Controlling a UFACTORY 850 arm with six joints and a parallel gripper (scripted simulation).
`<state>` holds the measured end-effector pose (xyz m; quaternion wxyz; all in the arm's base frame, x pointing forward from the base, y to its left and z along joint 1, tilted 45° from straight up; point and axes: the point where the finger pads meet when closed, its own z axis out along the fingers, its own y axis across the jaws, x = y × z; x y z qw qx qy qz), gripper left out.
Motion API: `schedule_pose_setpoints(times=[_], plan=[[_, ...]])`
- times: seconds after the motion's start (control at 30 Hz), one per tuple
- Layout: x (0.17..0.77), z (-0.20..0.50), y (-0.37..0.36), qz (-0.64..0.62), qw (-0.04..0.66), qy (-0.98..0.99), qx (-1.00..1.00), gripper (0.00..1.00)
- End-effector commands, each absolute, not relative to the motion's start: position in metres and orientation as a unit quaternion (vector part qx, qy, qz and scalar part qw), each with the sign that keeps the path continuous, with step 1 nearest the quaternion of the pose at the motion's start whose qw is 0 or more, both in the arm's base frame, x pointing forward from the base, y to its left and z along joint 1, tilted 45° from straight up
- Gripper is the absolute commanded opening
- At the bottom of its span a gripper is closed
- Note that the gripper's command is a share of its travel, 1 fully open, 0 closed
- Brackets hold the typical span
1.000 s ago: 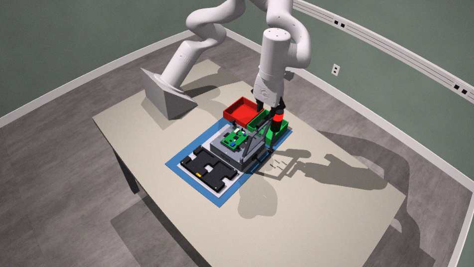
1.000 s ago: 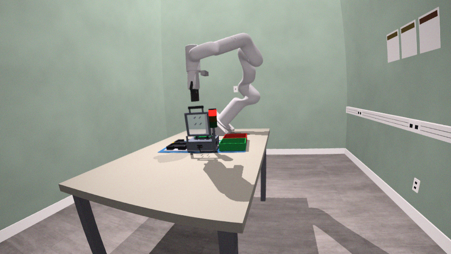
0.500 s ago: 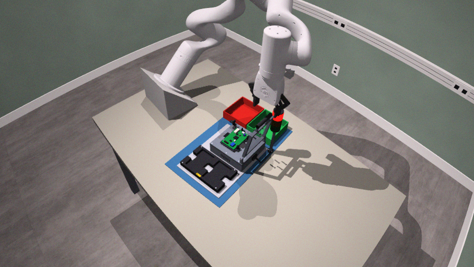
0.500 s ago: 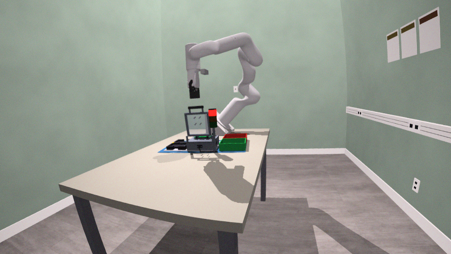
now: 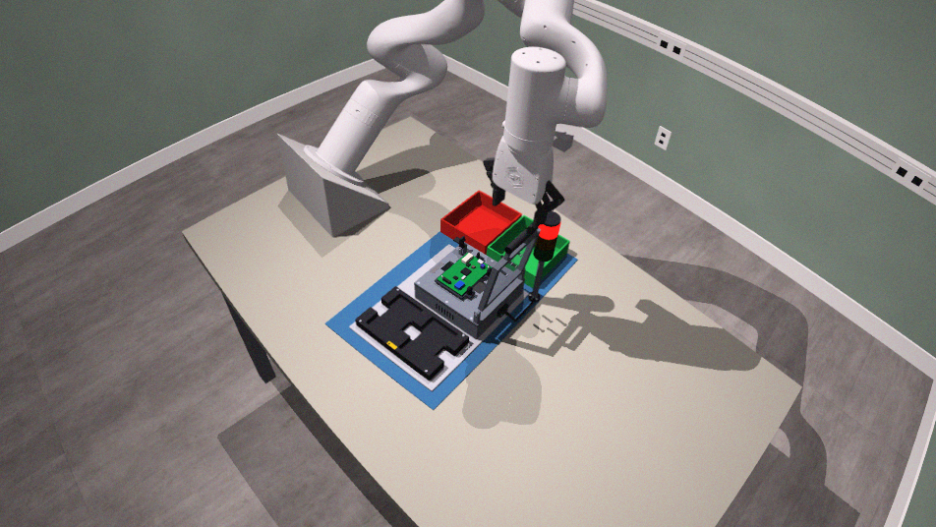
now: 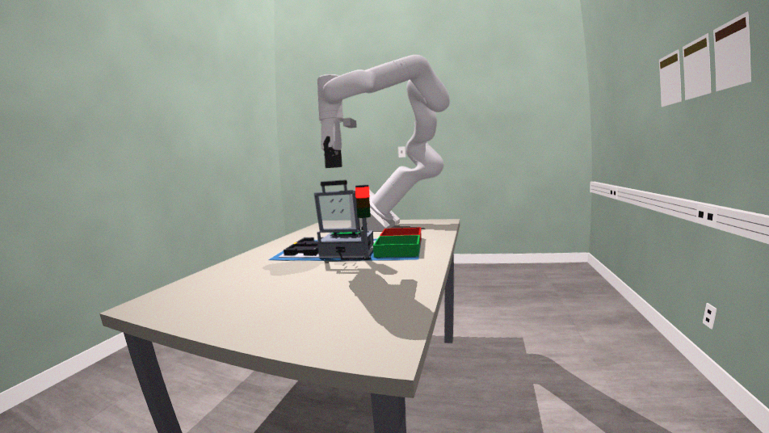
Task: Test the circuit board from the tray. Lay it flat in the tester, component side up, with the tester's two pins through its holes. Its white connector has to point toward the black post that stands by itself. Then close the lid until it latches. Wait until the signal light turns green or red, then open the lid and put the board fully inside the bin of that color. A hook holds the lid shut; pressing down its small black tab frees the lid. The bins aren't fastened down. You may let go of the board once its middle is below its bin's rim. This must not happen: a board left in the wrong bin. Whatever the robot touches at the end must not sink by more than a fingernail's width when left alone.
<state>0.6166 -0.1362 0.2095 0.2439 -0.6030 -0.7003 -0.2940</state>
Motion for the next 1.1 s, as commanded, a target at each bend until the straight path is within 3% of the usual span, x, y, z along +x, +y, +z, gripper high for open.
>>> schedule_pose_setpoints(times=[0.0,0.43,1.07], plan=[[0.605,0.209,-0.138,-0.294,0.243,-0.701,-0.603,1.0],[0.523,0.199,-0.146,-0.294,0.243,-0.701,-0.603,1.0],[0.503,0.195,-0.147,-0.294,0.243,-0.701,-0.603,1.0]])
